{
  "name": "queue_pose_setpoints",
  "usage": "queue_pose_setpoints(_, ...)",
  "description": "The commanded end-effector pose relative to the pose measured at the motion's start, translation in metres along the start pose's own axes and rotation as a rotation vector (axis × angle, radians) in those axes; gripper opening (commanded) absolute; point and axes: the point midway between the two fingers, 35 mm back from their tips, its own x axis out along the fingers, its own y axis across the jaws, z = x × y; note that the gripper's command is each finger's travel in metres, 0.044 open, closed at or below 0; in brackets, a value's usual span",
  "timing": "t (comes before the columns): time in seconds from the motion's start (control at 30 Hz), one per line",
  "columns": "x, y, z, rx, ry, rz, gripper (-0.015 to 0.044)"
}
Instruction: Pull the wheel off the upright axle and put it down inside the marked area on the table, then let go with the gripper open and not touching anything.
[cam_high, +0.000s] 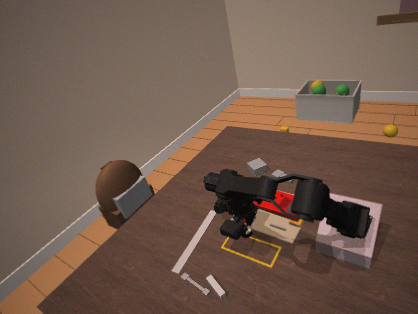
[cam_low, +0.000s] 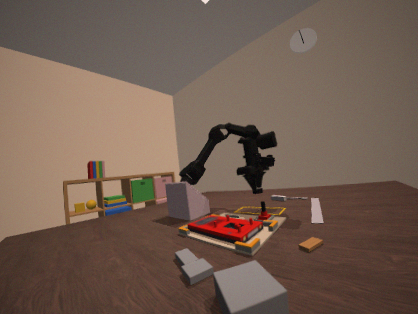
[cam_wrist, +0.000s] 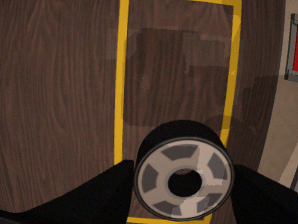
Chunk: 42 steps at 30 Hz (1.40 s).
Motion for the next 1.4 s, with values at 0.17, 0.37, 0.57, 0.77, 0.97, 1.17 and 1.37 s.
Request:
queue_pose_setpoints(0.17,0.050,-0.001,-0.002,0.007,0.013,0.003,0.0000)
queue_pose_setpoints(0.37,0.075,0.001,-0.005,0.008,0.013,0.007,0.0000)
queue_pose_setpoints(0.57,0.071,0.002,-0.005,0.004,0.015,0.009,0.0105)
queue_pose_setpoints(0.77,0.071,0.002,-0.005,0.004,0.015,0.009,0.0263)
queue_pose_setpoints(0.97,0.027,0.001,-0.003,0.006,0.013,0.004,0.0300)
queue_pose_setpoints(1.17,0.012,-0.006,-0.009,0.014,0.007,-0.003,0.0352)
queue_pose_setpoints(1.37,-0.032,-0.036,-0.076,0.011,0.016,-0.002,0.0440)
